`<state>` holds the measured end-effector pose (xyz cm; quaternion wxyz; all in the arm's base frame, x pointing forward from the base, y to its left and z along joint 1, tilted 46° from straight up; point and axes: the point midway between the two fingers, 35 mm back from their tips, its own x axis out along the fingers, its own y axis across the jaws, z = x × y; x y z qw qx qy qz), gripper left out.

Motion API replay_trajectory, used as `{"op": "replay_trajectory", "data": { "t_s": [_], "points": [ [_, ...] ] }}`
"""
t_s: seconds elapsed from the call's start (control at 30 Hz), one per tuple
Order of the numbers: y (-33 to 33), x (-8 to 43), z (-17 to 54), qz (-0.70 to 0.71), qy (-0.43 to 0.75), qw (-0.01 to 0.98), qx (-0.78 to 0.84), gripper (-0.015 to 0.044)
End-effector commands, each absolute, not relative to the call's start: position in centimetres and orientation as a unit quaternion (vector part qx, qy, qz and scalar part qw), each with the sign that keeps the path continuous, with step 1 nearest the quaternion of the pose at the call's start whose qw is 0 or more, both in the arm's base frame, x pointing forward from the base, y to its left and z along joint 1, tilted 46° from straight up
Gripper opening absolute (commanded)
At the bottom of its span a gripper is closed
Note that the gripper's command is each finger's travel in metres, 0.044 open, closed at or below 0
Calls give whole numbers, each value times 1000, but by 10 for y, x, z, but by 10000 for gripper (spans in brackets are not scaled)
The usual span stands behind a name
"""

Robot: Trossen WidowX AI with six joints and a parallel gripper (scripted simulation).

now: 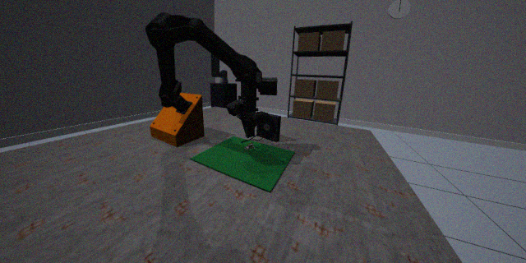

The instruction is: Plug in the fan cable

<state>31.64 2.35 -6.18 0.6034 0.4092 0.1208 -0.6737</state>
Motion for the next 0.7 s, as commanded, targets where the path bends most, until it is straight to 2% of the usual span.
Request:
{"op": "replay_trajectory", "data": {
  "t_s": [0.0,0.67],
  "points": [
    [18,315,-67,-675,124,603,406,0],
    [6,317,-77,-675,125,605,405,0]
  ]
}}
